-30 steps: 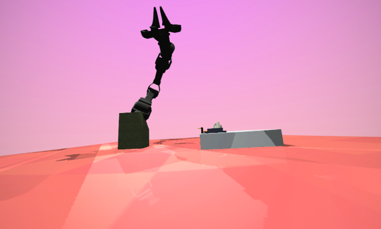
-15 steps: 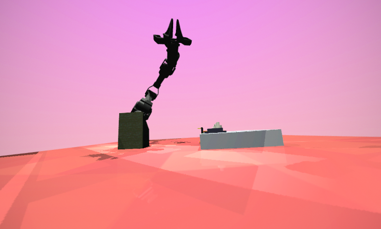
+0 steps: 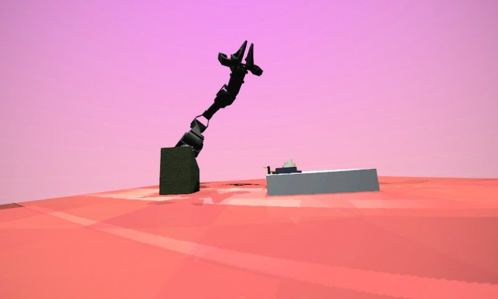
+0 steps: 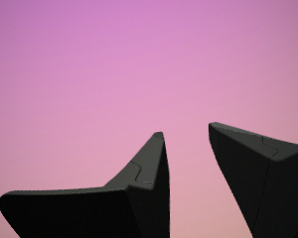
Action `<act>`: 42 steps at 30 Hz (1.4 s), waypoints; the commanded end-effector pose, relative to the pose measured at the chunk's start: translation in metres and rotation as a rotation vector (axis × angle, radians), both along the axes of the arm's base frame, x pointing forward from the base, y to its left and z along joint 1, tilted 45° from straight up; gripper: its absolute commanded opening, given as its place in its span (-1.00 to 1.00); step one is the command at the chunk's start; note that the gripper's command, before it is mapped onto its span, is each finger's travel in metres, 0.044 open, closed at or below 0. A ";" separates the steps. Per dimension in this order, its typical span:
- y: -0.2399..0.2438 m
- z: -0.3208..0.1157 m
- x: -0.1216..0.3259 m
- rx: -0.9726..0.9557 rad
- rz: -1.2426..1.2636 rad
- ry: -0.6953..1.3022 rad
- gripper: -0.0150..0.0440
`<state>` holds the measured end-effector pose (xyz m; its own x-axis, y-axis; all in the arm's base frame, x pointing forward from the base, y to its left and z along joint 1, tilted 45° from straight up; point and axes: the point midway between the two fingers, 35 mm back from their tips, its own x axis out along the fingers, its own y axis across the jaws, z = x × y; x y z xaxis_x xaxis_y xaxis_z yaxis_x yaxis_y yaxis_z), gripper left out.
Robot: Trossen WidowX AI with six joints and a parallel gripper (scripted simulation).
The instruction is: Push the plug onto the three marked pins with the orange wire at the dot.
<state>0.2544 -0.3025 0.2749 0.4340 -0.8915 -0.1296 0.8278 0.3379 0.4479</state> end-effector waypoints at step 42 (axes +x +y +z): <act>0.196 0.037 0.073 -0.299 0.744 0.114 -0.10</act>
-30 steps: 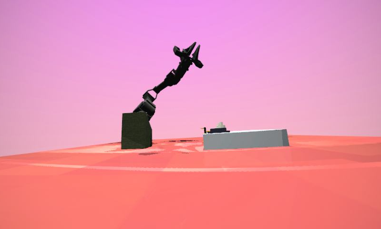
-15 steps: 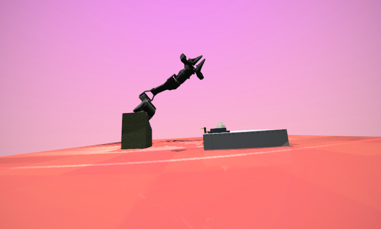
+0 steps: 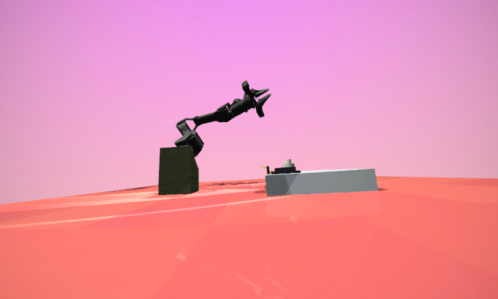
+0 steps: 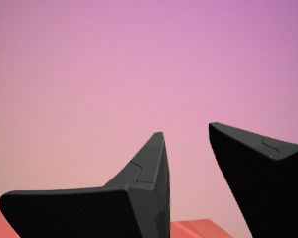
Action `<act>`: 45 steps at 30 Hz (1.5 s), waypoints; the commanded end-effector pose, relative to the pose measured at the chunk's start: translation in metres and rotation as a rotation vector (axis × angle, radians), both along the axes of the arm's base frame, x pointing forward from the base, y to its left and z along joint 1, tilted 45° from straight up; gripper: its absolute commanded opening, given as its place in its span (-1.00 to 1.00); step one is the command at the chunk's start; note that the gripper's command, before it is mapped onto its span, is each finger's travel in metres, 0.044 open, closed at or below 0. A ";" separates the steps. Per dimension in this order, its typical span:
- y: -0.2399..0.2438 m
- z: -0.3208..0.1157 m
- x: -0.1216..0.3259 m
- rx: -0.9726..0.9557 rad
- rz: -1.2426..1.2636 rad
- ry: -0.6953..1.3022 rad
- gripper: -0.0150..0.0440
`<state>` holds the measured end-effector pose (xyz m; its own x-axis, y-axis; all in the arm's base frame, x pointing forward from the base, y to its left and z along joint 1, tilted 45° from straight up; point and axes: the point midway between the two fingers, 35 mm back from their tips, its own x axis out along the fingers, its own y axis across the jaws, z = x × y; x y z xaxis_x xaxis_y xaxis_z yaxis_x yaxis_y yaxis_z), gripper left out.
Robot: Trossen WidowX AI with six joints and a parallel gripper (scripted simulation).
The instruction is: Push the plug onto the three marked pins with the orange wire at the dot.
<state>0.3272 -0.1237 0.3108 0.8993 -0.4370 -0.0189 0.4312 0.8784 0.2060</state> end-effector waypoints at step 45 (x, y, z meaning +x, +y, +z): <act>0.135 -0.028 0.026 0.339 0.519 0.153 -0.10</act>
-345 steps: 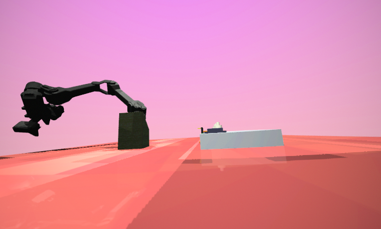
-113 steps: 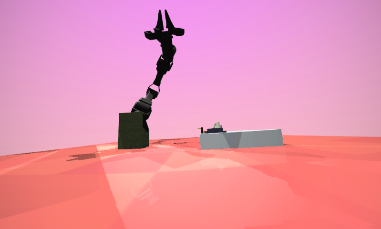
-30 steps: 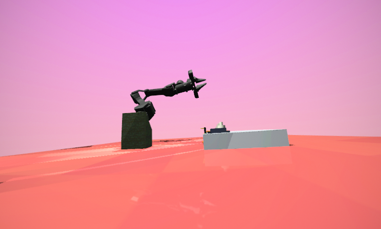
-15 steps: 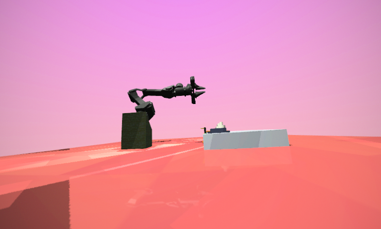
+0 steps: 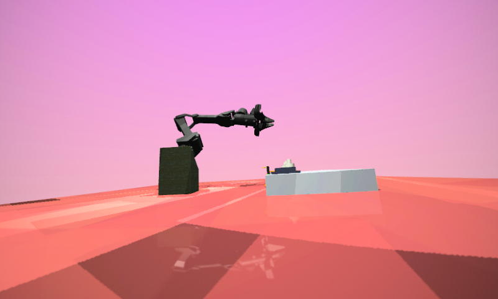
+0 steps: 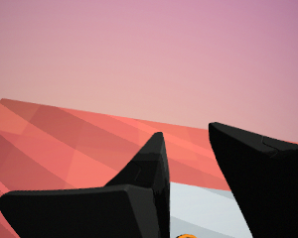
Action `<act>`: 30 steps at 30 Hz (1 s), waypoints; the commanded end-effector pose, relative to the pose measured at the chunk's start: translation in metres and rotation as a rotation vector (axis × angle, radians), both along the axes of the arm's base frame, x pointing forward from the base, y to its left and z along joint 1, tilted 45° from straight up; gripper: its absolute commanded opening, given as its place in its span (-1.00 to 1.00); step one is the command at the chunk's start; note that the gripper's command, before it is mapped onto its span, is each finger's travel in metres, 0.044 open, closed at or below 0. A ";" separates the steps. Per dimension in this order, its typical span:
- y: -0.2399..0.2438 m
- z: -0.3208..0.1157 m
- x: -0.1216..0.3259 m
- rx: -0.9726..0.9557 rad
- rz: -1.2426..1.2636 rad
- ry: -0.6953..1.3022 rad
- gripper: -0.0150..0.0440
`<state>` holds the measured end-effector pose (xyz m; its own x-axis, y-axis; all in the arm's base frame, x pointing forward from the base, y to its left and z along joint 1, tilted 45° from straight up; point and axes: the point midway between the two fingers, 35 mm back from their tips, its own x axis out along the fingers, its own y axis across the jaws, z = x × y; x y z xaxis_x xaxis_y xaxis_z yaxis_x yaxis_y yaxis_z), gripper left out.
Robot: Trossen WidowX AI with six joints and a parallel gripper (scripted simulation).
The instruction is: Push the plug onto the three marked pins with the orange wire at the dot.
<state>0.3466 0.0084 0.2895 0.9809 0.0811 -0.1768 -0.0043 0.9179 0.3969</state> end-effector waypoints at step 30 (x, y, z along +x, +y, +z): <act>0.023 -0.075 0.036 0.808 -0.131 0.574 -0.10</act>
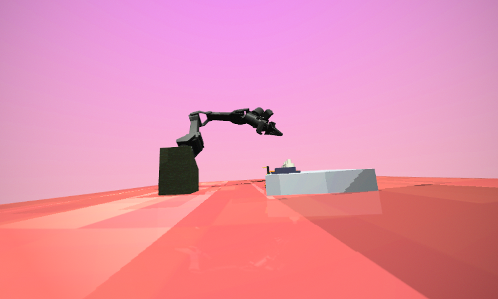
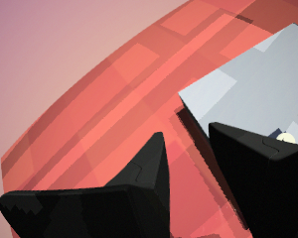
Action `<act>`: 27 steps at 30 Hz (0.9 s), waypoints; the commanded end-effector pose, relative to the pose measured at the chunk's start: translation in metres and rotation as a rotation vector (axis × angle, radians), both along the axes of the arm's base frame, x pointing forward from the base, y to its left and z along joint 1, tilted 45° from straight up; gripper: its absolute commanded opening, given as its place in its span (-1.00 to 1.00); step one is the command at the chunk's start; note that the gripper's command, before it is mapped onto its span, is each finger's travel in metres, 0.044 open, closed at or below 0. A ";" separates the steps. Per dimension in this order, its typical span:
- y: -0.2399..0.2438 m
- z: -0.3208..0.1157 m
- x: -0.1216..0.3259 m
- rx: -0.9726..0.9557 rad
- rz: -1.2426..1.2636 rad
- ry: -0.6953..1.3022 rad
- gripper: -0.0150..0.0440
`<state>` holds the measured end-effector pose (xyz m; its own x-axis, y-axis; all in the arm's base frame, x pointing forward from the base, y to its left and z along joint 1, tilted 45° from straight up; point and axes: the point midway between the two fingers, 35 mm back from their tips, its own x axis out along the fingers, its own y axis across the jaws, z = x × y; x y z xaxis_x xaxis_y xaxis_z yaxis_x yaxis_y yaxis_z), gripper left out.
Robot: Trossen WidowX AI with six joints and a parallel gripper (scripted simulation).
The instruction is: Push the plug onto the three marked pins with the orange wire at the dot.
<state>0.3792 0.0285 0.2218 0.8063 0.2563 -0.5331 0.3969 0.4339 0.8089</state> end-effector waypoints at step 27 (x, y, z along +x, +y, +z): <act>0.020 -0.061 0.009 0.636 -0.358 0.644 -0.10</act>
<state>0.3872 0.0454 0.1660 0.5366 0.4177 -0.7332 0.8382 -0.1633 0.5204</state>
